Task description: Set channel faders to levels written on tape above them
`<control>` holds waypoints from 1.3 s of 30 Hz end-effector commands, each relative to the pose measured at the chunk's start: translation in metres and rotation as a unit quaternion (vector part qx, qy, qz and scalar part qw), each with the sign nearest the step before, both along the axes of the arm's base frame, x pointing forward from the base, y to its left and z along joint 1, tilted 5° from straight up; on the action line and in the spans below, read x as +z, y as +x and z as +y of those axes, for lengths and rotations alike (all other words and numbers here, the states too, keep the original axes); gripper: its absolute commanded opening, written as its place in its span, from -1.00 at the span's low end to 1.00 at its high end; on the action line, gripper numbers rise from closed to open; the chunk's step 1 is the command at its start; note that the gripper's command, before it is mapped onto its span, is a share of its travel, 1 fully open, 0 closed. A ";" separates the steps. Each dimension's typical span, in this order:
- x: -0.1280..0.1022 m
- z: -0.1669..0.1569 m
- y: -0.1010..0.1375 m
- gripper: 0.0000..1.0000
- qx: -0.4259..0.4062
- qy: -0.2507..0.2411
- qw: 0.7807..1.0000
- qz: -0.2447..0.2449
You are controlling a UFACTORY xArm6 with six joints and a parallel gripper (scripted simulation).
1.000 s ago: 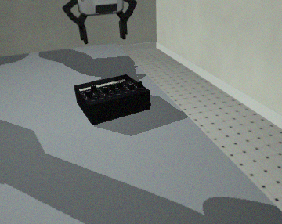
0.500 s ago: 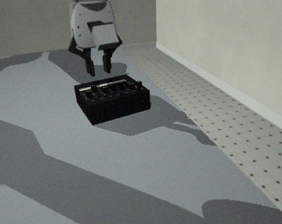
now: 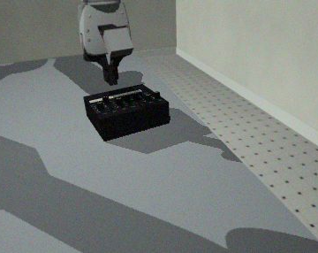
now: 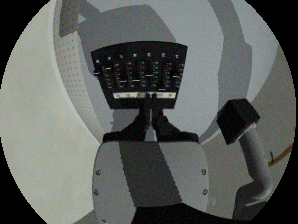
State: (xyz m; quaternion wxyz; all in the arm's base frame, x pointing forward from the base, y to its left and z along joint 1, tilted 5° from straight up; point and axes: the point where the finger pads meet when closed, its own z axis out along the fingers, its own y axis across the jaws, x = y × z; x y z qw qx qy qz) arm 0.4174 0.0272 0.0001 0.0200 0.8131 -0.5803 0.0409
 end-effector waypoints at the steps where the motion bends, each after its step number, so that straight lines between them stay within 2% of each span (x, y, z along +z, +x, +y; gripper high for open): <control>1: 0.001 0.000 0.001 -1.00 0.000 0.000 1.000 -0.002; 39: -0.007 -0.001 0.002 -1.00 0.000 -0.001 1.000 -0.002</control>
